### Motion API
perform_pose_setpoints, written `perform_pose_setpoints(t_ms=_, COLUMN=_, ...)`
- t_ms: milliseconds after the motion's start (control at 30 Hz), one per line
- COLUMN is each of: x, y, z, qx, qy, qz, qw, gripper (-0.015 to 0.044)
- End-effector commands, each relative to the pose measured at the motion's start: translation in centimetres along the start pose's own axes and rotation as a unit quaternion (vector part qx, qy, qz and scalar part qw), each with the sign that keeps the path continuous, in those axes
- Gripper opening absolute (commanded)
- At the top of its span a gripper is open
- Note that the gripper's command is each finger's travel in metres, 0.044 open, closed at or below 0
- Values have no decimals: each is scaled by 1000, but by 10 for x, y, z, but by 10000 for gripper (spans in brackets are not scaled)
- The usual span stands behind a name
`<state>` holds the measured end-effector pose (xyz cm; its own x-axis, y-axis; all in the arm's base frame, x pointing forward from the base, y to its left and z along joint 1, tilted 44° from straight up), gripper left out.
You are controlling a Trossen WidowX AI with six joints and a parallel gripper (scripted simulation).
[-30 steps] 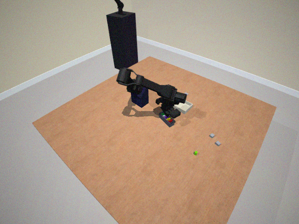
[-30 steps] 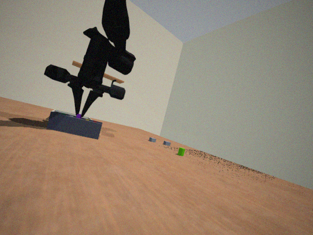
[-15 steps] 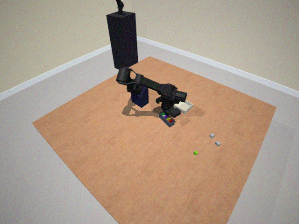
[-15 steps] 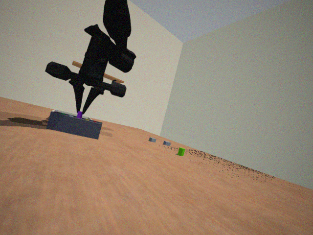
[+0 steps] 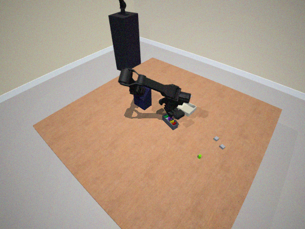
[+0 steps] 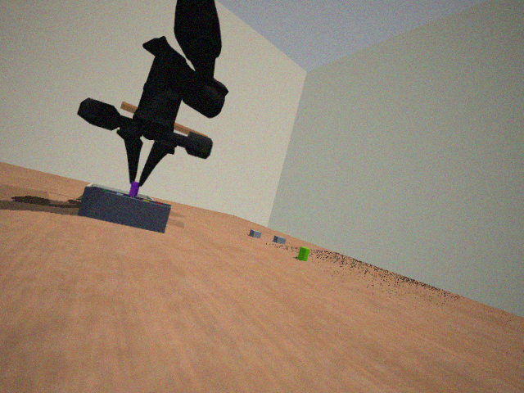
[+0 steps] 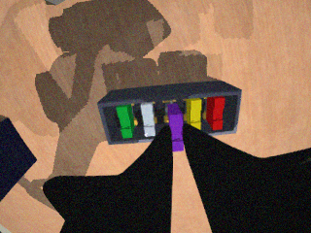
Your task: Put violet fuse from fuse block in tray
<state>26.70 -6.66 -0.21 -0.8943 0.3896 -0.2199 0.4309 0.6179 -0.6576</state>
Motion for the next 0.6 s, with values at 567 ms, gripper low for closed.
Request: perform_pose_setpoints(t_ms=567, x=0, y=0, z=-11, qx=-2, qy=0, qz=3, qw=1000, gripper=0)
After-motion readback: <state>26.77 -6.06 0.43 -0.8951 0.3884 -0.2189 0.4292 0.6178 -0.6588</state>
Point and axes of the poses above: the point midway between the two fingers, 35 mm back from their tips, its own z axis out along the fingers, its own x axis across the jaws, y = z × x, the point moved 2 cm from there along -z, back along the fingers, and after that the axes turned 4 degrees about z, right-handed, at the moved point
